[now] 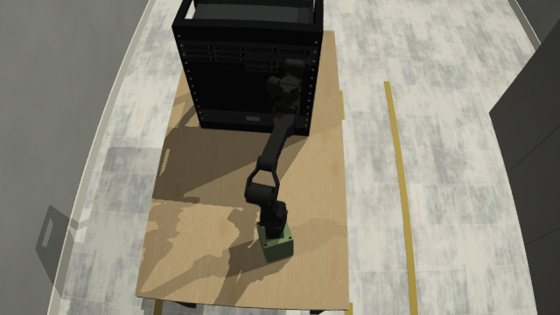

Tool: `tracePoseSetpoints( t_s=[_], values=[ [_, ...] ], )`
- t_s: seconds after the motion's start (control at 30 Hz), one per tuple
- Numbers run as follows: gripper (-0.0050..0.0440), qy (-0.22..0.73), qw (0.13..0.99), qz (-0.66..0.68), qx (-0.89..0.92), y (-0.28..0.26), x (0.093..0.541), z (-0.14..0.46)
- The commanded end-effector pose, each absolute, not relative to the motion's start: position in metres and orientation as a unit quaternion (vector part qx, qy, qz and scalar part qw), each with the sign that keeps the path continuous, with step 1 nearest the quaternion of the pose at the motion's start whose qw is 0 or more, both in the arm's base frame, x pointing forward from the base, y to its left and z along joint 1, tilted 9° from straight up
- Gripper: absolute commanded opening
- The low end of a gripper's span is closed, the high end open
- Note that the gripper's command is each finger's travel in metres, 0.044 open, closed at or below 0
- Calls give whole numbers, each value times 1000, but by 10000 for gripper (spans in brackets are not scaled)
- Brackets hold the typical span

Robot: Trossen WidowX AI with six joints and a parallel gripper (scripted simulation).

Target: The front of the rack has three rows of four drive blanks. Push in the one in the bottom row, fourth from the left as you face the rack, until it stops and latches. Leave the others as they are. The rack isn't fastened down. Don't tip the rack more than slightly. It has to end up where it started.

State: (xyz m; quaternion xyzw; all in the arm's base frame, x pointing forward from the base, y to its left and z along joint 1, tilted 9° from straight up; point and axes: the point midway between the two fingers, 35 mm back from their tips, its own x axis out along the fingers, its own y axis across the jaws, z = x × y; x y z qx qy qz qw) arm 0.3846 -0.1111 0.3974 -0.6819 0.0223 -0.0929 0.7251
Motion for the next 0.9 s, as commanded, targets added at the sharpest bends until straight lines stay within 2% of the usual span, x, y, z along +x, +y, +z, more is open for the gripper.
tracePoseSetpoints(
  t_s=[0.0, 0.87],
  values=[
    [-50, 8, 719, -109, -686, -111, 385, 417],
    [-50, 8, 719, -109, -686, -112, 391, 419]
  ],
)
